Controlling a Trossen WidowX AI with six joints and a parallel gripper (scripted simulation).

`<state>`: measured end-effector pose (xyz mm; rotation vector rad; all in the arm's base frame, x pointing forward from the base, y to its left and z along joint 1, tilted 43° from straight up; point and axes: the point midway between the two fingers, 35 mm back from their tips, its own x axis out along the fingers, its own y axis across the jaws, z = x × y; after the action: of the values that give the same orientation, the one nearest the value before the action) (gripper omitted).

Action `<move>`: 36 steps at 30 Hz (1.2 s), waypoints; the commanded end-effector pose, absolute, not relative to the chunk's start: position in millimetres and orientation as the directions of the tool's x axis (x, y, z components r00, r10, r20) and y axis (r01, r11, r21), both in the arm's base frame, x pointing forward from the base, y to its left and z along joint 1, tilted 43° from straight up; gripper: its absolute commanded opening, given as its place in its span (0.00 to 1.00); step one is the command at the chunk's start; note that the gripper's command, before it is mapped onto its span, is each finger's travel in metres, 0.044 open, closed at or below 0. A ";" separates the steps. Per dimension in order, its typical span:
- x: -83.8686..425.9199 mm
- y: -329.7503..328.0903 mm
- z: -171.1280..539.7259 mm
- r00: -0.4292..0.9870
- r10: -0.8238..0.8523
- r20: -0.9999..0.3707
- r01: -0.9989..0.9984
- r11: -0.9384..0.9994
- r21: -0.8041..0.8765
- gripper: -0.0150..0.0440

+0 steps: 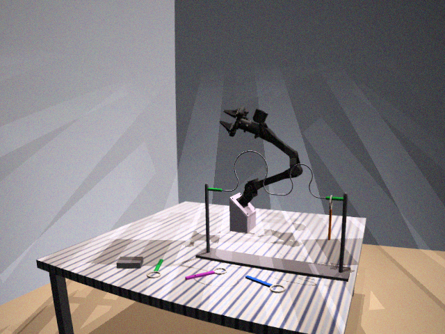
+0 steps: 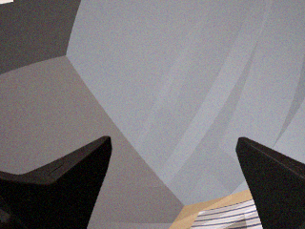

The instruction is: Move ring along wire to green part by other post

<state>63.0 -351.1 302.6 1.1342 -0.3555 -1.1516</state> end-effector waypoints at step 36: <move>314.5 -236.0 385.1 0.799 -0.596 -0.082 0.395 0.416 0.819 0.53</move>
<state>294.6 -257.1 373.7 0.9636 -0.2294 -0.6871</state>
